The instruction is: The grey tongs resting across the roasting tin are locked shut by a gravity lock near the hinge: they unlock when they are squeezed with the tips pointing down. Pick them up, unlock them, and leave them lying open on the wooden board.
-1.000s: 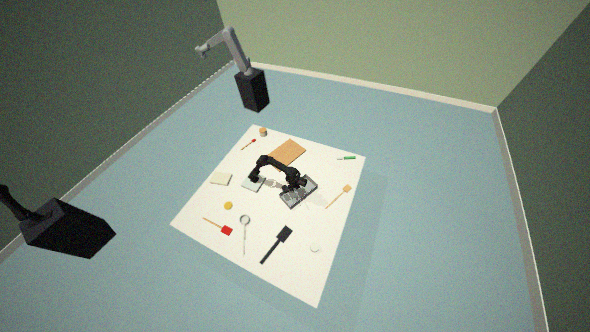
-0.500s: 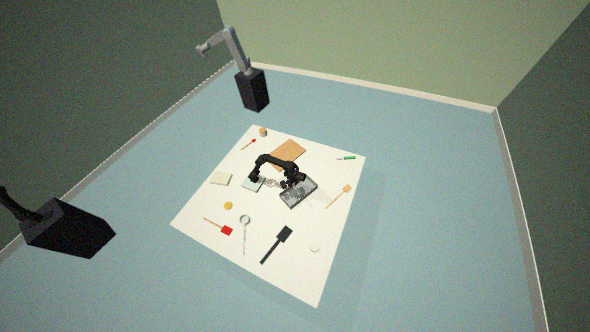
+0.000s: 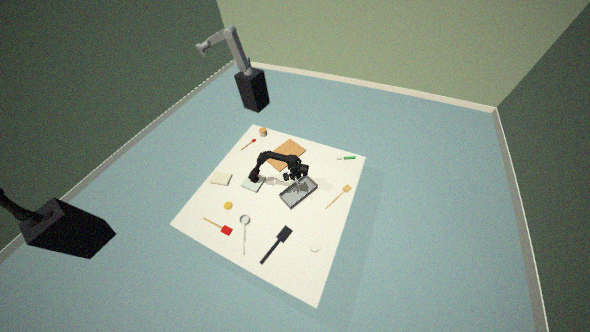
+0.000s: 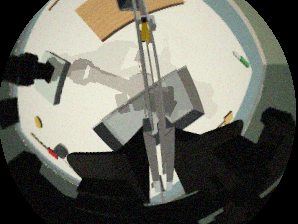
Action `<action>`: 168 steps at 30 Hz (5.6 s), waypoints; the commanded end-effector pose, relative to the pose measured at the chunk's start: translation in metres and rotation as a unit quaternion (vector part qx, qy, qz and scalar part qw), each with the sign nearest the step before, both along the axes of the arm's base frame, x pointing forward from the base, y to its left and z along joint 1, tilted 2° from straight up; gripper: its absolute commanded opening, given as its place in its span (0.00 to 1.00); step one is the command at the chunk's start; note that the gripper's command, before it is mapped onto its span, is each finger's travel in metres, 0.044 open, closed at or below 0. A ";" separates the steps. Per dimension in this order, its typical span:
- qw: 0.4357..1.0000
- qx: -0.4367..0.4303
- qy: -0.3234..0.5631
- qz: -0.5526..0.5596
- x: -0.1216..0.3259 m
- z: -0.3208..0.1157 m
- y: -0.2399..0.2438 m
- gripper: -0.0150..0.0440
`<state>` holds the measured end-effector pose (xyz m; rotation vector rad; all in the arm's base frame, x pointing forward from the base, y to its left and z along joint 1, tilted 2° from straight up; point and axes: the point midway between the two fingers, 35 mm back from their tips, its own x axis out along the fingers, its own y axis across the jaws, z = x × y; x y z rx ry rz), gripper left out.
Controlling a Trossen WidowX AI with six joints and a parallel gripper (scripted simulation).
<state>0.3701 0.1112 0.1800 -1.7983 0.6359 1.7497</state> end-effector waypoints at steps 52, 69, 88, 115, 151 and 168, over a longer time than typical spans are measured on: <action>0.931 0.024 0.022 -0.364 -0.170 0.008 0.219 0.00; 0.867 0.028 0.037 -0.497 -0.267 0.009 0.262 0.00; 0.859 0.051 0.045 -0.507 -0.275 0.007 0.269 0.00; 0.835 0.232 0.101 -0.488 -0.270 -0.002 0.287 0.00; 0.758 0.458 0.168 -0.433 -0.275 0.000 0.268 0.00; 0.706 0.552 0.194 -0.398 -0.282 0.003 0.240 0.00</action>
